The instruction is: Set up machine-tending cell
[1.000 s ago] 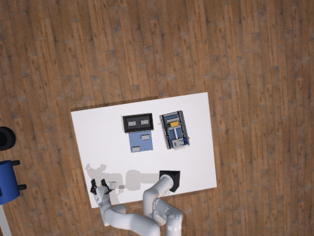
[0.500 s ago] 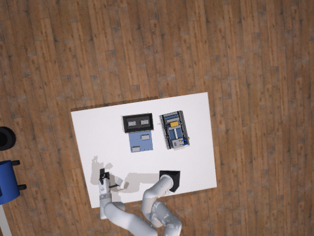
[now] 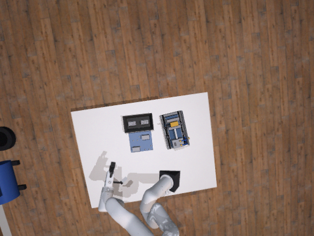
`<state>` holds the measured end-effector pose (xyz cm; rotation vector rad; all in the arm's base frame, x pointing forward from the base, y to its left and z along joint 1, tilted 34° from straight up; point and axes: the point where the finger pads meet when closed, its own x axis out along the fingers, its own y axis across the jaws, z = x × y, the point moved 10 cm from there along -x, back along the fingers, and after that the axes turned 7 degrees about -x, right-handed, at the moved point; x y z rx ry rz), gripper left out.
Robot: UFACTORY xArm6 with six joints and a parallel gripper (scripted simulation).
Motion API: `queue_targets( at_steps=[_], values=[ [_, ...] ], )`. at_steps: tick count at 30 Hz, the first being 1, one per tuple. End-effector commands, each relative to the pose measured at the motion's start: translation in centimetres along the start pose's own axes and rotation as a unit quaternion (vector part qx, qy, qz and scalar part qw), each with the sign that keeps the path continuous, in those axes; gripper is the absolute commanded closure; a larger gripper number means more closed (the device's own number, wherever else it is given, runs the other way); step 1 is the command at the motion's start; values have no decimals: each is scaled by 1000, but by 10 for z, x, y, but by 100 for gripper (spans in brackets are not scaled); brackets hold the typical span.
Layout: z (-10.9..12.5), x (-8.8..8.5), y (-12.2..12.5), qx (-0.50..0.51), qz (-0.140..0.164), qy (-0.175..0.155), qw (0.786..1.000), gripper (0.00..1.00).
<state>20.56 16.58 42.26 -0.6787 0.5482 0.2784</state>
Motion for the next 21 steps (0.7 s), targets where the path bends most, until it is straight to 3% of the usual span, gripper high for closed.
queue_targets(
  at_steps=[1,8,10,11,21],
  values=[
    [-8,11,-11,75,-2,38,996,0],
    [-23,24,-24,182,-12,92,979,0],
    [-23,24,-24,182,-12,92,979,0],
    [-29,29,-29,226,-18,112,968,0],
    [-51,43,-44,366,-41,176,913,0]
  ],
)
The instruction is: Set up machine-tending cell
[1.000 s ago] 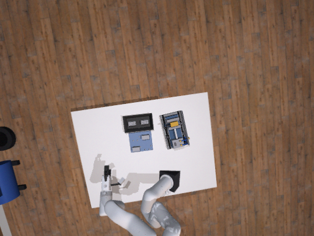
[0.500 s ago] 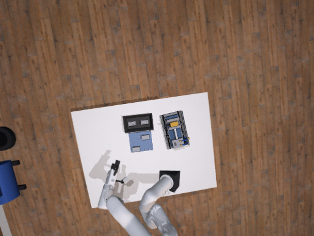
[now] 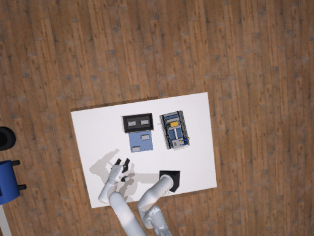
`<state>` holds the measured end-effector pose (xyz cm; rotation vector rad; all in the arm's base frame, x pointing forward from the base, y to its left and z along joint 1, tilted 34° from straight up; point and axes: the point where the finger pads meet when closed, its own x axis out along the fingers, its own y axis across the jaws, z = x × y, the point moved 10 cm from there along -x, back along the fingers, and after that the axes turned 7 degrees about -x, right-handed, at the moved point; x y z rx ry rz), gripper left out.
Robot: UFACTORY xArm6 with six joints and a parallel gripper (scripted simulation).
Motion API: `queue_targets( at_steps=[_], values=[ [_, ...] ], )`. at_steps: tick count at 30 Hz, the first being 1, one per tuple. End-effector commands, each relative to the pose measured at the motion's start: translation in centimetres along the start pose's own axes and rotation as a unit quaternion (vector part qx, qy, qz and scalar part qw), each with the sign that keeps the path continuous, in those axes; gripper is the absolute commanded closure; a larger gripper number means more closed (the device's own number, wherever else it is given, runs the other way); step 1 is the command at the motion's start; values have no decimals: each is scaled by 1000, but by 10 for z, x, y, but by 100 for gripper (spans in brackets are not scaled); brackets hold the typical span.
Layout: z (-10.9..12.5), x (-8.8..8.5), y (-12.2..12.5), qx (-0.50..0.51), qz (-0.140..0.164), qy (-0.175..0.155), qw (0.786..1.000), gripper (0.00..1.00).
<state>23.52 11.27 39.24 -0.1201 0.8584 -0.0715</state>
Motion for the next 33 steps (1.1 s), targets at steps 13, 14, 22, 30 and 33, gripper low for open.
queue_targets(
  at_steps=[13,14,22,30,33],
  values=[
    [-9,27,-37,255,-43,100,961,0],
    [-10,28,-39,271,-47,106,956,0],
    [-16,37,-54,376,-69,142,913,0],
    [-25,46,-69,495,-96,180,844,0],
    [-28,49,-75,536,-106,192,815,0]
  ],
)
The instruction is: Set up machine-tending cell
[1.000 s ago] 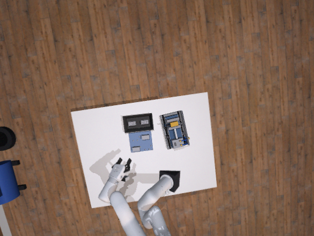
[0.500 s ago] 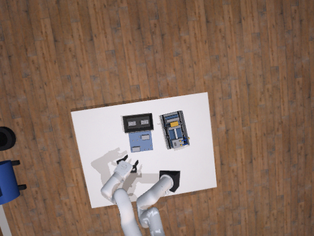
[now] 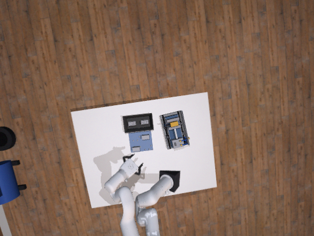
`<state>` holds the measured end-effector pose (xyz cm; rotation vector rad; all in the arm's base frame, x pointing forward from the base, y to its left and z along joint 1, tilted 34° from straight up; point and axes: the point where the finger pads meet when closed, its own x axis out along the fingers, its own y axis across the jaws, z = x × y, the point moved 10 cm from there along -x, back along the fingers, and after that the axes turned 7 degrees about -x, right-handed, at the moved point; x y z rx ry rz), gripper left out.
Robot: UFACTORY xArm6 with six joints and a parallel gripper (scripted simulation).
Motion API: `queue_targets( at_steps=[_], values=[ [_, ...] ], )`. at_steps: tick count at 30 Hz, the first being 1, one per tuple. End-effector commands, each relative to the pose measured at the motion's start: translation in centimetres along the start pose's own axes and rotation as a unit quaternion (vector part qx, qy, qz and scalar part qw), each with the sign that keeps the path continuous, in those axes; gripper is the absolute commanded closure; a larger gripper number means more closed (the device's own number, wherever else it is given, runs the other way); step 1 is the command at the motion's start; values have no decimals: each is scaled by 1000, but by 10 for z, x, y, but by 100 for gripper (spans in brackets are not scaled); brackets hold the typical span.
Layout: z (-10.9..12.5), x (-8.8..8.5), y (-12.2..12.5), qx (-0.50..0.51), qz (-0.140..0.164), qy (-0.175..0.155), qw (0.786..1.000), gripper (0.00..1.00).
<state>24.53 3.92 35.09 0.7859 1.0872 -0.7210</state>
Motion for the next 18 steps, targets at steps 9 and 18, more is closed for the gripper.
queue_targets(
  at_steps=[9,18],
  values=[
    [15,13,-17,201,-40,59,977,0],
    [23,20,-28,339,-69,98,933,0]
  ],
)
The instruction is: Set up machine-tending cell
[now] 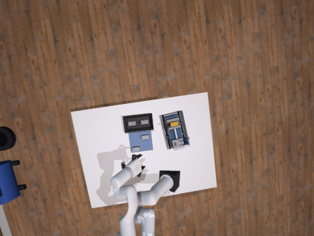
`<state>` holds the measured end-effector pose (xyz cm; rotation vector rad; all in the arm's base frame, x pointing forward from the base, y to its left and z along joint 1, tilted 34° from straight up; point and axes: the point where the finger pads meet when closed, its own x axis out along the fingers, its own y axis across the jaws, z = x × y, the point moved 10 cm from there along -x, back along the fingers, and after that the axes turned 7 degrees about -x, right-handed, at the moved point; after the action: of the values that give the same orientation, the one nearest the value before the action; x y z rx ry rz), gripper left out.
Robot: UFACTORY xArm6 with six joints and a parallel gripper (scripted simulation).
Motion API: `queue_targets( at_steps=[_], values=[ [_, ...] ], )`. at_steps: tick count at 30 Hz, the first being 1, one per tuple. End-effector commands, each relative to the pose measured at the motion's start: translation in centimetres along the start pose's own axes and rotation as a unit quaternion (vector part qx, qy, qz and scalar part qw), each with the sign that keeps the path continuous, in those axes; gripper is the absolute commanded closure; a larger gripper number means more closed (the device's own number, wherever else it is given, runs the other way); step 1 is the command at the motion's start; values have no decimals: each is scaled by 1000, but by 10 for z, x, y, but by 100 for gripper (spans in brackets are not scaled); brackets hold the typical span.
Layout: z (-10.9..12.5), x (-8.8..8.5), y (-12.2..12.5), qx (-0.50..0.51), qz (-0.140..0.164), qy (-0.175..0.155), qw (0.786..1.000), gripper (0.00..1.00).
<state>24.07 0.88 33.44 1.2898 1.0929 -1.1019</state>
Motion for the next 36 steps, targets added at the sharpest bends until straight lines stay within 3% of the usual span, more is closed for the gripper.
queue_targets(
  at_steps=[1,6,14,21,23,24,28,36],
  values=[
    [8,2,-2,79,-15,22,997,0],
    [12,4,-3,128,-26,36,991,0],
    [24,9,-7,277,-58,78,956,0],
    [33,11,-9,383,-82,110,914,0],
    [33,11,-9,383,-82,110,914,0],
    [36,11,-9,424,-92,123,892,0],
    [40,11,-10,473,-105,139,864,0],
    [50,11,-11,578,-133,175,786,0]
  ],
)
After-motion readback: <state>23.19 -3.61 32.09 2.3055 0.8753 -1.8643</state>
